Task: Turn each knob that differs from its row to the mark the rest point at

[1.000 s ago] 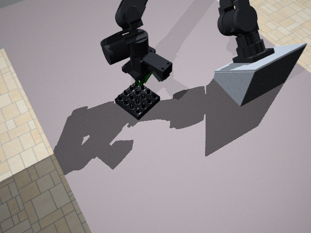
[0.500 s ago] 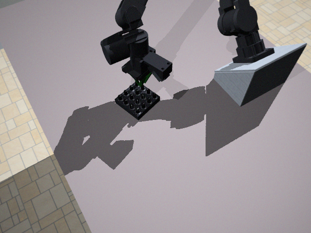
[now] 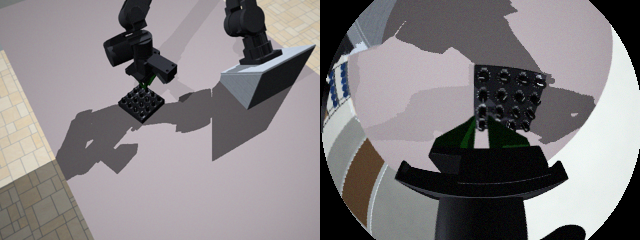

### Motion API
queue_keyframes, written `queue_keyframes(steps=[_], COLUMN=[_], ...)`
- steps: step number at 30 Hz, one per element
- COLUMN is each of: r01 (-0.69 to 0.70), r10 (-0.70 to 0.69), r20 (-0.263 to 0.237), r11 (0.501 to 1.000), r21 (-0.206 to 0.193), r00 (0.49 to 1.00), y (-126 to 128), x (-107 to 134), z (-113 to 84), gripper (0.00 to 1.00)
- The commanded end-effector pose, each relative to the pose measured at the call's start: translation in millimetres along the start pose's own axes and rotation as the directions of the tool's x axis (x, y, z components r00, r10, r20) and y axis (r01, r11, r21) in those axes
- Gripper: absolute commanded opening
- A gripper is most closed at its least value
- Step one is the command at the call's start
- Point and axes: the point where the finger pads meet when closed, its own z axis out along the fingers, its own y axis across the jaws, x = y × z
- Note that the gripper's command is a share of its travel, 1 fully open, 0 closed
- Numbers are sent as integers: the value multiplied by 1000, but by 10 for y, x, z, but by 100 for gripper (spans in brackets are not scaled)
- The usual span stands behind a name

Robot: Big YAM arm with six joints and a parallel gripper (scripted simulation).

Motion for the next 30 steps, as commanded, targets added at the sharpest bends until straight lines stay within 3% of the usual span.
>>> queue_keyframes(steps=[1,30], r01=[-18,-13], r10=[19,14], r20=[-9,-9], r11=[1000,1000], r21=[25,24], r00=[1000,1000], y=[-154,-146], x=[127,97], z=[-41,-42], gripper=[18,18])
